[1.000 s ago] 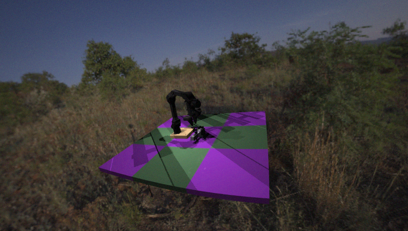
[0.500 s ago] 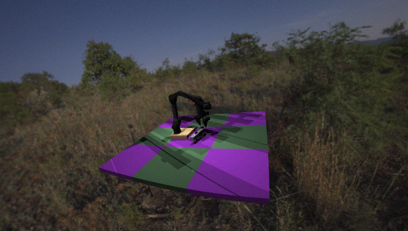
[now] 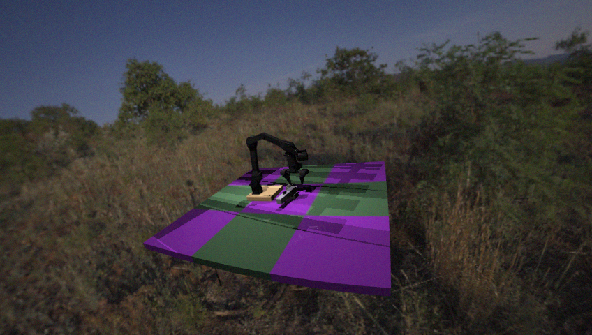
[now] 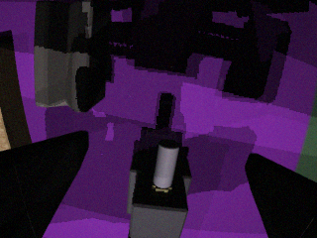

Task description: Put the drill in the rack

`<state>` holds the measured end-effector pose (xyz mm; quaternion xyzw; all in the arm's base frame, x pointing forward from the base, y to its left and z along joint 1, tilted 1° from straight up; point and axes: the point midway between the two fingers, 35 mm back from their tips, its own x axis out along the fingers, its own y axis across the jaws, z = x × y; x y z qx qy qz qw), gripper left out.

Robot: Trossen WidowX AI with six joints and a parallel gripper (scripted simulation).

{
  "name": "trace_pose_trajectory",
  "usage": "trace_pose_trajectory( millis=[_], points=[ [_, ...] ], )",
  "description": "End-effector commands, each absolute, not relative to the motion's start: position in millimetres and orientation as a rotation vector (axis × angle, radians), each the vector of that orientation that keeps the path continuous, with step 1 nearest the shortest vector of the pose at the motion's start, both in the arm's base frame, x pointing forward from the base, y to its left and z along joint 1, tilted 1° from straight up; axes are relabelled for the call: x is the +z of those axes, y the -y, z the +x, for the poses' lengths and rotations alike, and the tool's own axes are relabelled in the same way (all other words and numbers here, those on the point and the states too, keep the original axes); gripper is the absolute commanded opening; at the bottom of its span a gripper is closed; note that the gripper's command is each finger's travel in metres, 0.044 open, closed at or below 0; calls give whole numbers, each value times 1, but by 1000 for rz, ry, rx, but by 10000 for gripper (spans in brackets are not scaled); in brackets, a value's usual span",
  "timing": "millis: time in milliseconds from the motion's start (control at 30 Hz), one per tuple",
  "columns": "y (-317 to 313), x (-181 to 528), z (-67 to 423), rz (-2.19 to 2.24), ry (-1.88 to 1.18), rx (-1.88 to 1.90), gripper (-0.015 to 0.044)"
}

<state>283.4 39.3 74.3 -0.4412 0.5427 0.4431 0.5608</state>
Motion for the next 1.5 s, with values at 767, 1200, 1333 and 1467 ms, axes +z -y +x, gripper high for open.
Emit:
trace_pose_trajectory(
  millis=[767, 1200, 1333, 1467],
  points=[
    [-31, 39, 284, -1044, -1276, 1047, 440],
    [-27, 26, 282, -1043, -1276, 1043, 414],
    [-27, 26, 282, -1043, -1276, 1043, 309],
    [-27, 26, 282, -1043, -1276, 1043, 204]
  ],
)
